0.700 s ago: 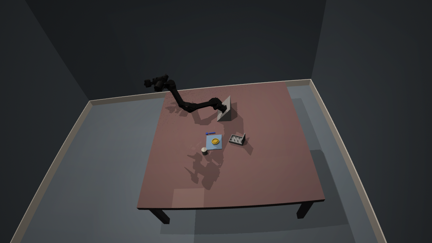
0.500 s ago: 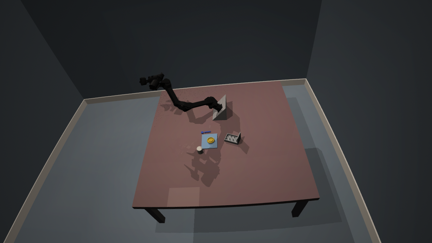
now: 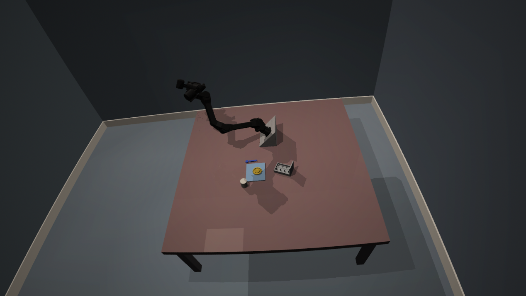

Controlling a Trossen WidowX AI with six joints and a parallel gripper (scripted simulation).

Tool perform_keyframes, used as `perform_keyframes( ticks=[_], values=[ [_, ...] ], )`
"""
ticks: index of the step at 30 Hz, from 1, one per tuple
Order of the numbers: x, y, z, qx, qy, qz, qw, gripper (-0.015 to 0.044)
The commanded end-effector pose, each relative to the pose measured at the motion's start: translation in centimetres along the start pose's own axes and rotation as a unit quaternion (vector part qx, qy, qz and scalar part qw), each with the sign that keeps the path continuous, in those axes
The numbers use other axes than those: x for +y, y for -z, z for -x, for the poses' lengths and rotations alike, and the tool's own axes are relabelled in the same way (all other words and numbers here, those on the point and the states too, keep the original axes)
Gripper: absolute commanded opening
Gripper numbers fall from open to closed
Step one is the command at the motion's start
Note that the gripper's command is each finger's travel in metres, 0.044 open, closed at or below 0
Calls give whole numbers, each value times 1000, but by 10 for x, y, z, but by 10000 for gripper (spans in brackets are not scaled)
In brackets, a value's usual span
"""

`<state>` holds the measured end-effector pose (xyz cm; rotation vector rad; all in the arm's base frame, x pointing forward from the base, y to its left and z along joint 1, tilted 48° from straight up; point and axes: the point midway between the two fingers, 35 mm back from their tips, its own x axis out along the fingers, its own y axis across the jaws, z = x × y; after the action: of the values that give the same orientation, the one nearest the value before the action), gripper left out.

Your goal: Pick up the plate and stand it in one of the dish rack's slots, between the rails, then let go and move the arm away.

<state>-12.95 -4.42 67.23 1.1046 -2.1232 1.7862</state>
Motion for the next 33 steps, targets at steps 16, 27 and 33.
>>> perform_keyframes(
  ticks=[16, 27, 33],
  values=[
    [56, 156, 46, 279, -9, -116, 953, 400],
    [64, 219, 105, 420, 21, -137, 897, 400],
    [63, 238, 136, 470, 43, -145, 870, 400]
  ],
)
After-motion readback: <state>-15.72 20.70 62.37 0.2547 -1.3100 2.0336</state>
